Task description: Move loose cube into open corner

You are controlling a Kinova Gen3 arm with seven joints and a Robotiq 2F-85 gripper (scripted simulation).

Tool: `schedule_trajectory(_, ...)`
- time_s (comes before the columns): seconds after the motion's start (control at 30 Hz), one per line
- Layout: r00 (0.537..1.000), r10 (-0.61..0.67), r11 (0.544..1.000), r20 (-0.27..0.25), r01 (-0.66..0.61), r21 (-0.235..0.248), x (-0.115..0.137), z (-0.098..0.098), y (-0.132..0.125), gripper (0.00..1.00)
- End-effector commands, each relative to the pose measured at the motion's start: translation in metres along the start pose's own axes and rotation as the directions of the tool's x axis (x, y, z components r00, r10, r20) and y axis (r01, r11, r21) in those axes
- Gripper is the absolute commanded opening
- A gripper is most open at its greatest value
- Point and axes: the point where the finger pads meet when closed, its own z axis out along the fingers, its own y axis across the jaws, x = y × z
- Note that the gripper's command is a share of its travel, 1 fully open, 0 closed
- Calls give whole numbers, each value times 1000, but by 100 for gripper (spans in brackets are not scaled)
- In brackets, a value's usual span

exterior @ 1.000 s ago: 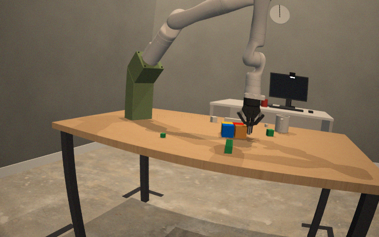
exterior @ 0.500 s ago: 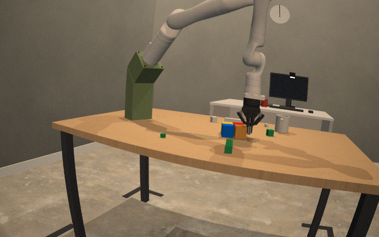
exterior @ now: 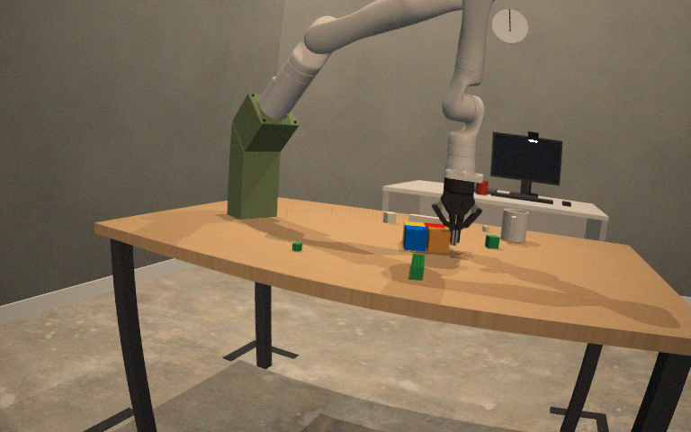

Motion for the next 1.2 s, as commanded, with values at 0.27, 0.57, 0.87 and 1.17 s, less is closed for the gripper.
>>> schedule_trajectory(0.27, 1000, 0, 1000, 0, 0, 1, 0, 0, 0, 10)
schedule_trajectory(0.57, 1000, 0, 1000, 0, 0, 1, 0, 0, 0, 10)
schedule_trajectory(0.87, 1000, 0, 1000, 0, 0, 0, 0, 0, 3, 10)
schedule_trajectory(1.17, 1000, 0, 1000, 0, 0, 1, 0, 0, 5, 10)
